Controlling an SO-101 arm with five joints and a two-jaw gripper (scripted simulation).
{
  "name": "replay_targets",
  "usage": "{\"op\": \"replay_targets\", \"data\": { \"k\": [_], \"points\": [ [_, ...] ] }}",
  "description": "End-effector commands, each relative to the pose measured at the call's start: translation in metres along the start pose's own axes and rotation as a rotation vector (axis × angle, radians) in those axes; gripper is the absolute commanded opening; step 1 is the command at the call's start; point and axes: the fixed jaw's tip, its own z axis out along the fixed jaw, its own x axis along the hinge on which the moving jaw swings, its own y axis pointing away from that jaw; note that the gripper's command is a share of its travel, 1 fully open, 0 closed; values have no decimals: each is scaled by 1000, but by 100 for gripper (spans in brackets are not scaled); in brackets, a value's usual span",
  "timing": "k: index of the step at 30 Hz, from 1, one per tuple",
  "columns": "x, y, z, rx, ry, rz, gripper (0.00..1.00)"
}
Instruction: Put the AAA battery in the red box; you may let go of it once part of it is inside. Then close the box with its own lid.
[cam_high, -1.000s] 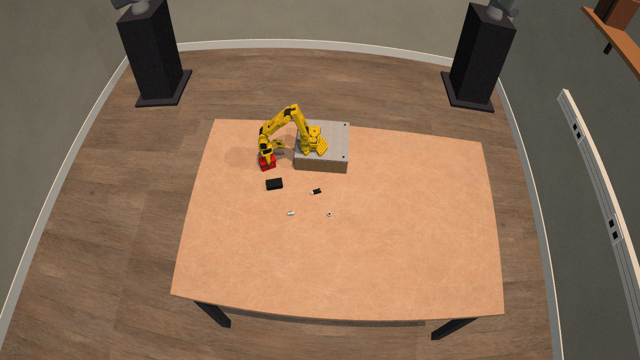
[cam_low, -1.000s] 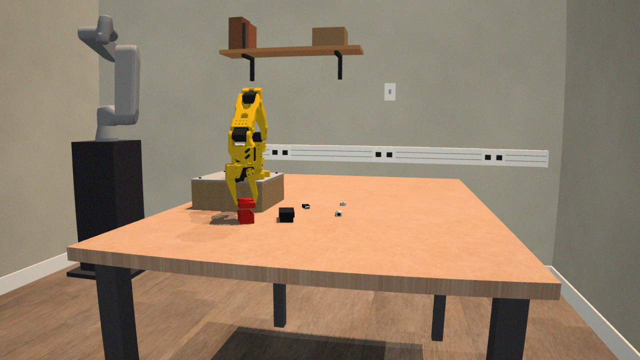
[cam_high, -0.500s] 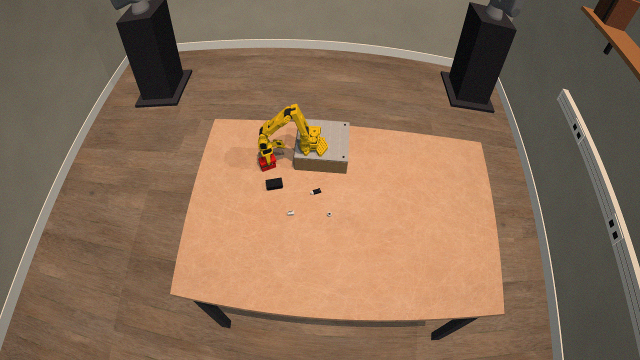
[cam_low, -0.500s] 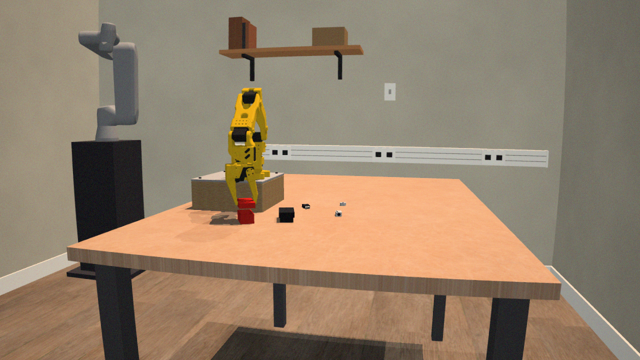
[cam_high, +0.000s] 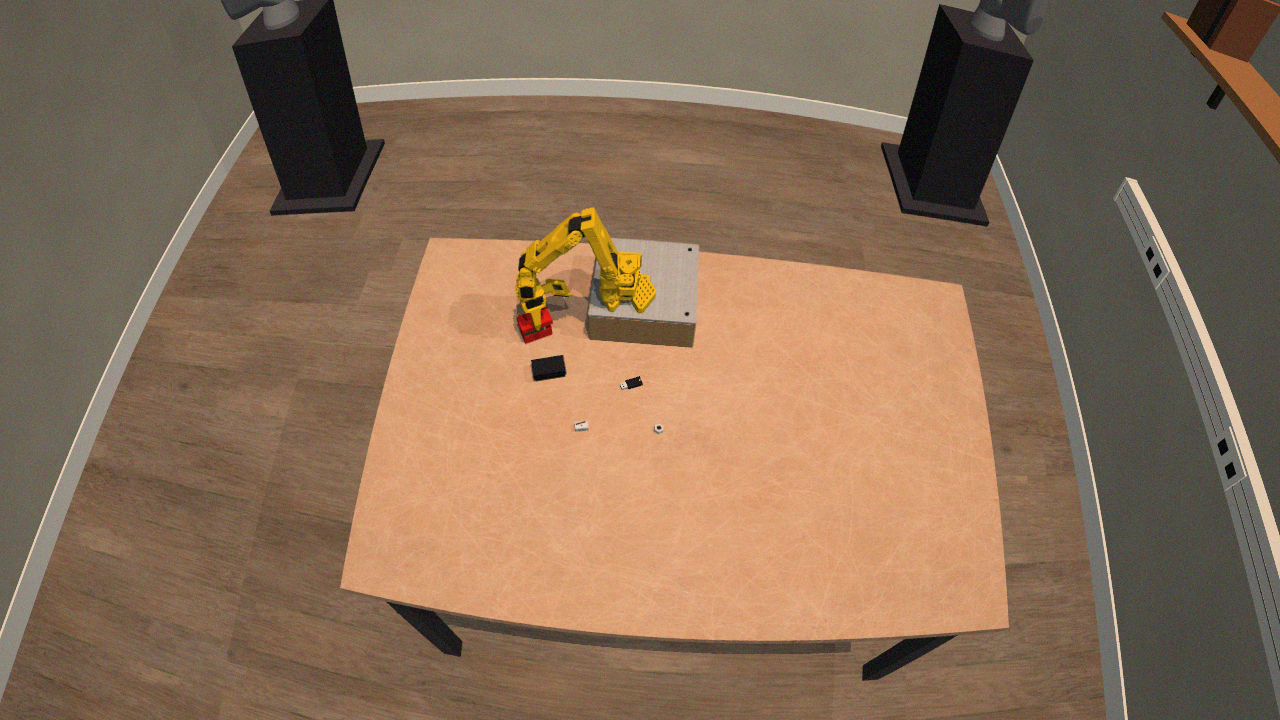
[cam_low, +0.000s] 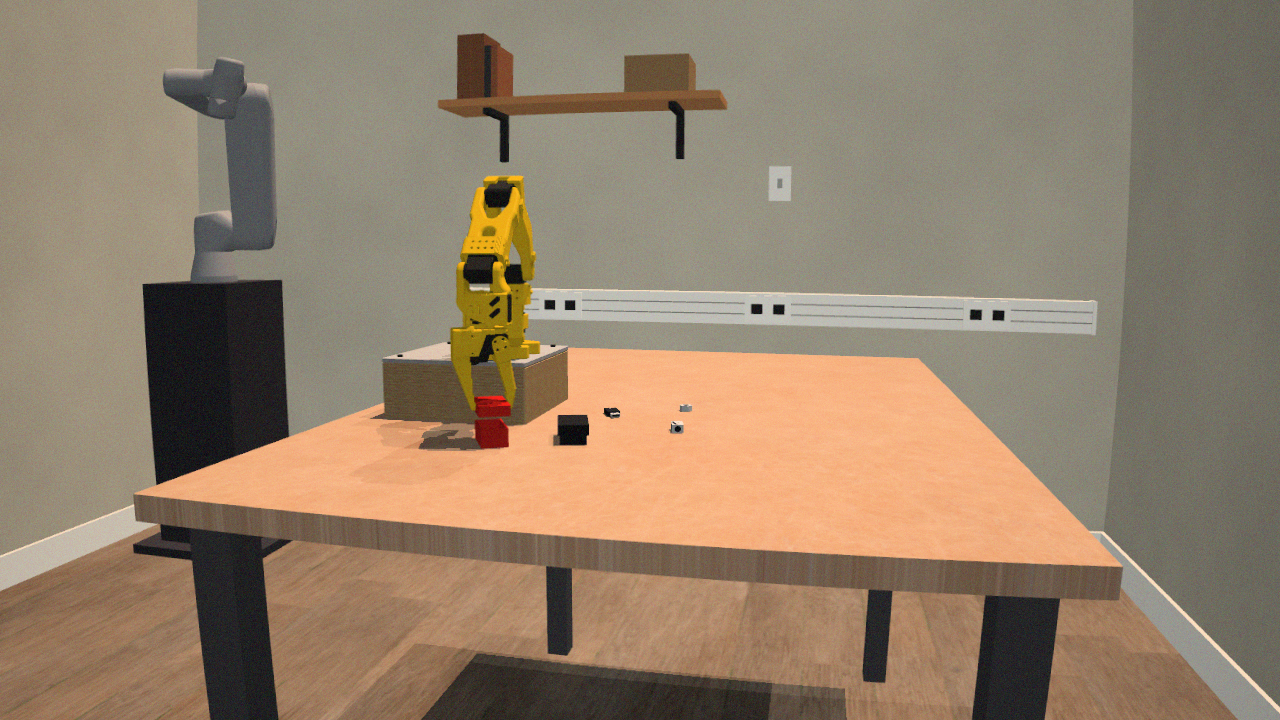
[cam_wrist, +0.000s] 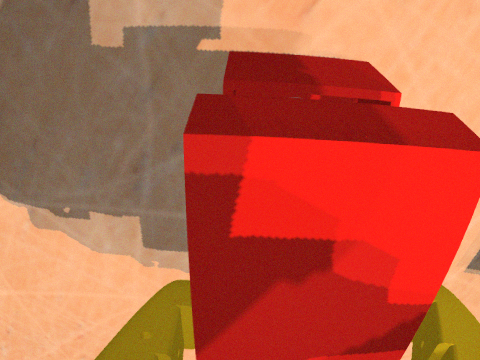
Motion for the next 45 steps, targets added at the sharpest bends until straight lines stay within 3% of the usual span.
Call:
{"op": "replay_targets", "data": {
  "k": [1,45],
  "points": [
    [-3,0,2,9,-18,0,21],
    [-3,0,15,9,-18,0,21]
  ]
}}
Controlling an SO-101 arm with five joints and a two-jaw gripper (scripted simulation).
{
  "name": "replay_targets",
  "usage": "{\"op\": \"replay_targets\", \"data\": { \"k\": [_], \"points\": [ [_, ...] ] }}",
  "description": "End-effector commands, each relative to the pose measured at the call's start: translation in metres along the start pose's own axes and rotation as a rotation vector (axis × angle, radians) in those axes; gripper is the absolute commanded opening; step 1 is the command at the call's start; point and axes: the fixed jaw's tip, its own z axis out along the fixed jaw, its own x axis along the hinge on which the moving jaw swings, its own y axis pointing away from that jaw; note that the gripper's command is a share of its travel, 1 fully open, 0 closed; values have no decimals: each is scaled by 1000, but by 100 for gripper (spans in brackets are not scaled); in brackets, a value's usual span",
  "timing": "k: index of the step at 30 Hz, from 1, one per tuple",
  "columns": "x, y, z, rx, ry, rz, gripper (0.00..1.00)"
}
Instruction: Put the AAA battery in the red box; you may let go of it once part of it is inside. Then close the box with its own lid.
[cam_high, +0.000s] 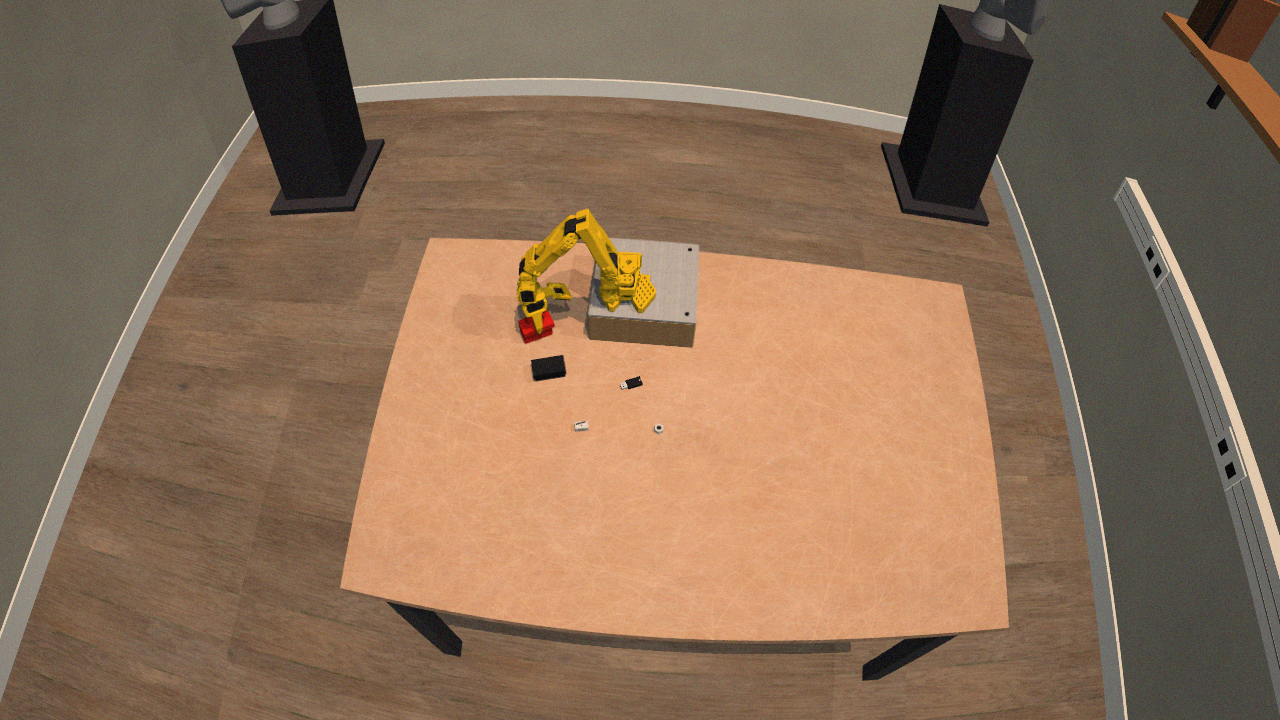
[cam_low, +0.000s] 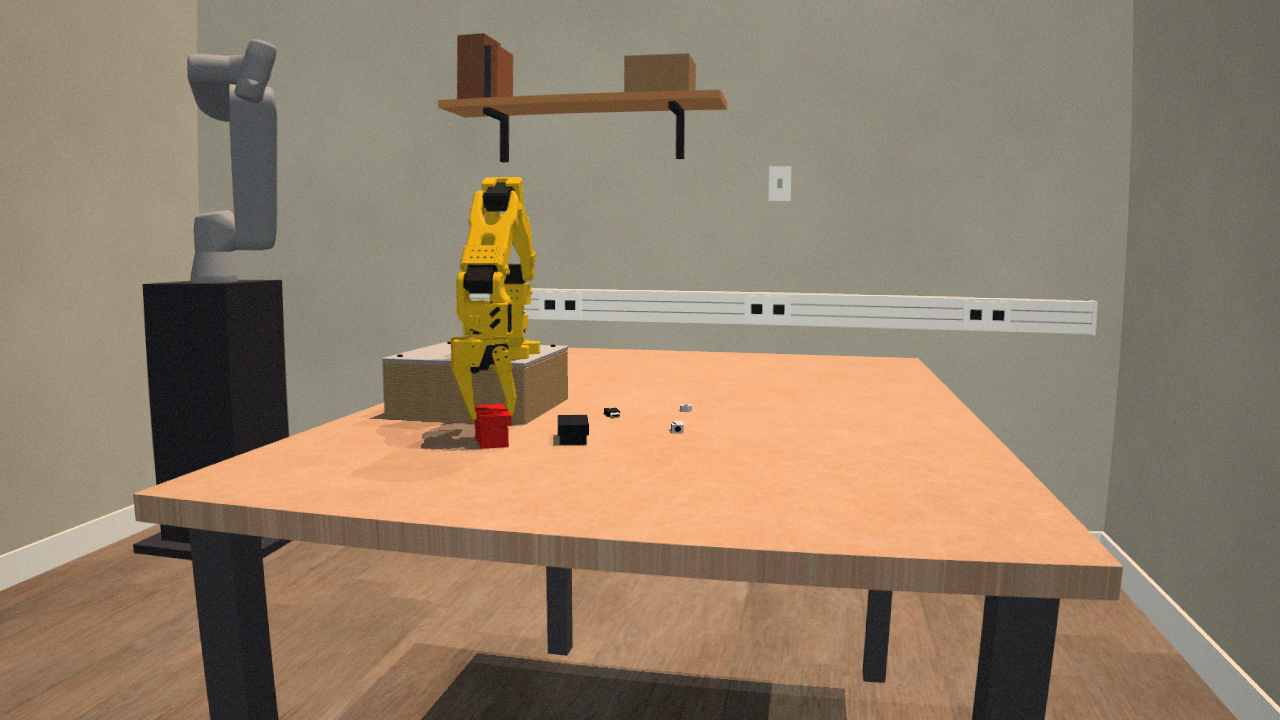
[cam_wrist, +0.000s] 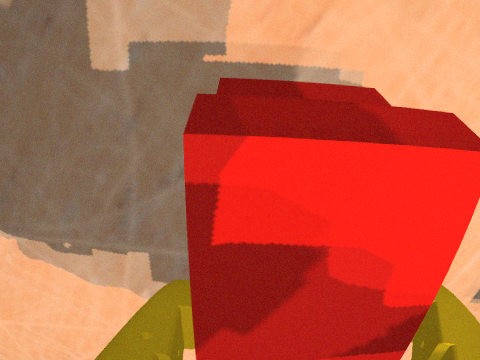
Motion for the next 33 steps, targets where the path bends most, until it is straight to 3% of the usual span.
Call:
{"op": "replay_targets", "data": {
  "k": [1,19,33],
  "points": [
    [0,2,3,2,-1,0,21],
    [0,2,4,2,-1,0,21],
    [0,2,-4,2,-1,0,21]
  ]
}}
